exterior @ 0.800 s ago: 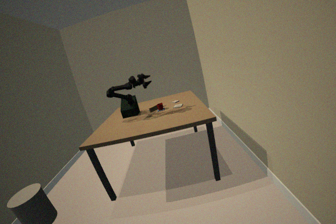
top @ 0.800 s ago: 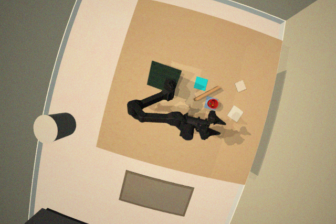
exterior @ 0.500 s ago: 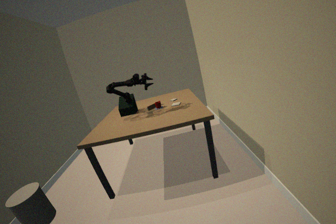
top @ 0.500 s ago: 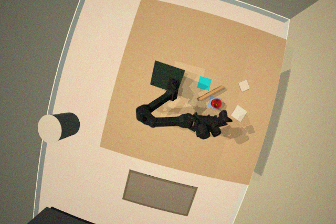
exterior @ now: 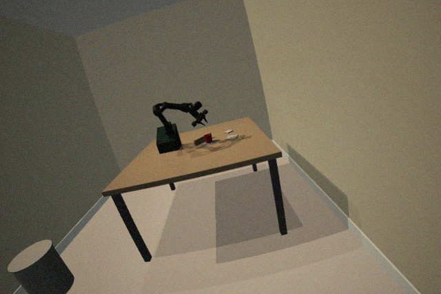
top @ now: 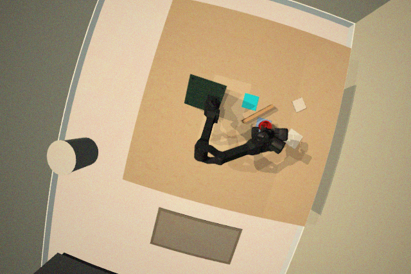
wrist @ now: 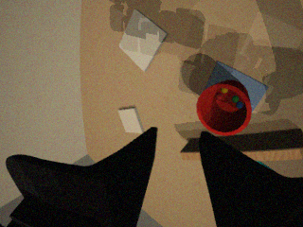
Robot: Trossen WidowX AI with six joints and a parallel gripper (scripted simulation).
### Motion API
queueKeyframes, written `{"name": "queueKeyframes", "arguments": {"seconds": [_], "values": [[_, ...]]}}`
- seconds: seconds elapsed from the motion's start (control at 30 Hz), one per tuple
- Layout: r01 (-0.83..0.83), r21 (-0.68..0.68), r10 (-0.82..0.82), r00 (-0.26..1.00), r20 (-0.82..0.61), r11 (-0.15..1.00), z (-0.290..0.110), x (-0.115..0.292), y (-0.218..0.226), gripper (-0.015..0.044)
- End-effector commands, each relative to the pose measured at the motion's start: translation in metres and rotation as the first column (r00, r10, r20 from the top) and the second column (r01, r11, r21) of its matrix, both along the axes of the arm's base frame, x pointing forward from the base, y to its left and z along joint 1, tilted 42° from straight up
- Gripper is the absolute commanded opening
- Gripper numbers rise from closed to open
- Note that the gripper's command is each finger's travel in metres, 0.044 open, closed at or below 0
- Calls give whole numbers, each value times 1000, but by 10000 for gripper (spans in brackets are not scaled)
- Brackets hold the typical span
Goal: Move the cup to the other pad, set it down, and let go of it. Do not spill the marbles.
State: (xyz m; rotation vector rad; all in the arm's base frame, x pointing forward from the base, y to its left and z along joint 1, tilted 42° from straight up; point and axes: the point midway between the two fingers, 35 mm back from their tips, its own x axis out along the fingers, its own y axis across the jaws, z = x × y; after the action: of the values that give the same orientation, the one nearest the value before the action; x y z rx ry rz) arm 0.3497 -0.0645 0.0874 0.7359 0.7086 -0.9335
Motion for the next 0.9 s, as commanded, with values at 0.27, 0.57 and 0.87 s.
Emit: {"name": "queueKeyframes", "arguments": {"seconds": [0.27, 0.57, 0.87], "values": [[493, -216, -531, 827, -184, 843, -74, -40, -29, 148], [493, -216, -531, 827, -184, 843, -75, -40, -30, 148], [493, -216, -531, 827, -184, 843, -85, -40, -38, 148]]}}
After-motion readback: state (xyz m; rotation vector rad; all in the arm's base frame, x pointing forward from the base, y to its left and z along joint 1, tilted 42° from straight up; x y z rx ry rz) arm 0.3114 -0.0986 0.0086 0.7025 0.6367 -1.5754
